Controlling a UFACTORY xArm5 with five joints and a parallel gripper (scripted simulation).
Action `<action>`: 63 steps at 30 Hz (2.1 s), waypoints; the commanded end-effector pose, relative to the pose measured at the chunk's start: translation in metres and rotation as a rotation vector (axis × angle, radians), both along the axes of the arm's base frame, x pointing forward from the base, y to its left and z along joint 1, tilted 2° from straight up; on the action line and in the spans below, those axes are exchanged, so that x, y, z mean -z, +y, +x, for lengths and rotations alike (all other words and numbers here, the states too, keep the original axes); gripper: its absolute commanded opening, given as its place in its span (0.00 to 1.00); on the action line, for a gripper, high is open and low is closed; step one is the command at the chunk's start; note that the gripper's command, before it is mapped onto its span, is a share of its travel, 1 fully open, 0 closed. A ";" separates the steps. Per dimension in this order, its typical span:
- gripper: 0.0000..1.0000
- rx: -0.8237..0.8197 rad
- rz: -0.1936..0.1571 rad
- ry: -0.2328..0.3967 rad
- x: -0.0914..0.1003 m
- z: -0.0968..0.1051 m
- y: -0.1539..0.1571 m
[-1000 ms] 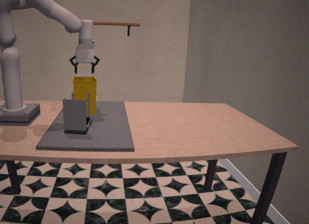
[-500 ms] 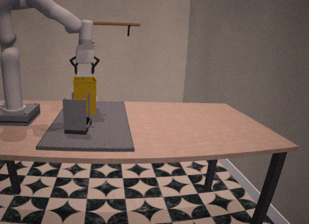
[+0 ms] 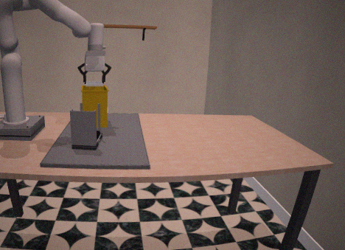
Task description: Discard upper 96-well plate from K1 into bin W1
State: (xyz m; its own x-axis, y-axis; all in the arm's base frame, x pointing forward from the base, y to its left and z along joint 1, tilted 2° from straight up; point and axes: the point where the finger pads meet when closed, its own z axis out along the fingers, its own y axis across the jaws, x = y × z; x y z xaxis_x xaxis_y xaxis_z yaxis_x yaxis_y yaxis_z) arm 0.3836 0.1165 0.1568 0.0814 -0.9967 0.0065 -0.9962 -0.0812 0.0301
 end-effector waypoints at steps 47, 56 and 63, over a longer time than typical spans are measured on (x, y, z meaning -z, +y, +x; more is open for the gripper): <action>1.00 0.000 0.001 -0.004 -0.013 0.001 0.000; 1.00 0.000 0.001 -0.004 -0.032 0.002 0.001; 1.00 0.000 0.001 -0.004 -0.040 0.002 0.001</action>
